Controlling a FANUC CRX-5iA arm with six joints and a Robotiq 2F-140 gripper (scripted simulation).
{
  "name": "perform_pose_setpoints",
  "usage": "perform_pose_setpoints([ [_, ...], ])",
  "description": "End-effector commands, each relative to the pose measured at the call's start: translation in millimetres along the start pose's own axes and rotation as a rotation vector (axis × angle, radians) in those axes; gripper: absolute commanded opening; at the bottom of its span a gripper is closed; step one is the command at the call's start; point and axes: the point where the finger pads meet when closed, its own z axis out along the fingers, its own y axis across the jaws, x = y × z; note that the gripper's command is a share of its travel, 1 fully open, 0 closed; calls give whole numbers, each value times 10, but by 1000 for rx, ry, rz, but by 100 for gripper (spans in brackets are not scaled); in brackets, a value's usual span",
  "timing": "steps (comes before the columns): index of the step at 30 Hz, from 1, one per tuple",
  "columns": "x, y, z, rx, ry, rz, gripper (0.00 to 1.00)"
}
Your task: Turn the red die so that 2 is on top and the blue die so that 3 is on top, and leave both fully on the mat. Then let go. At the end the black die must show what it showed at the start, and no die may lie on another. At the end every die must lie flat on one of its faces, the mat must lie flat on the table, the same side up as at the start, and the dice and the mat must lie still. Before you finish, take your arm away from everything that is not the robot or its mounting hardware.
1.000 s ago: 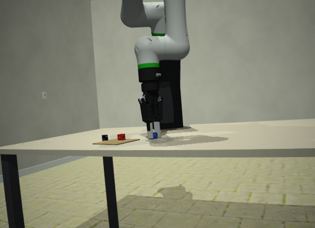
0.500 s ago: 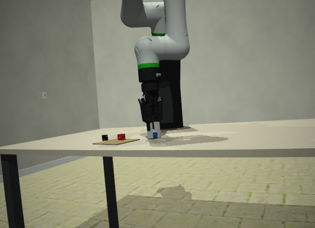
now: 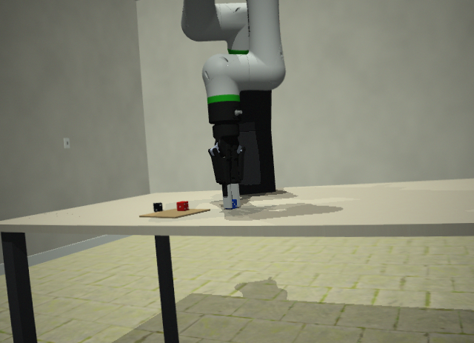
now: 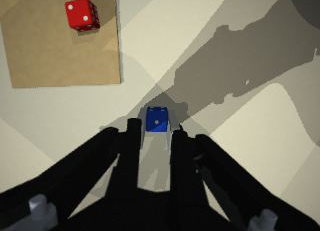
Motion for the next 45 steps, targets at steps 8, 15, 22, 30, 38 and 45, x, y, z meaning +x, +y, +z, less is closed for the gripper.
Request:
perform_pose_setpoints([
  [8,0,-1,0,0,0,0,13],
  [15,0,-1,0,0,0,0,13],
  [22,0,-1,0,0,0,0,13],
  [30,0,-1,-18,0,0,0,13],
  [38,0,-1,-391,0,0,0,13],
  [45,0,-1,-860,0,0,0,13],
])
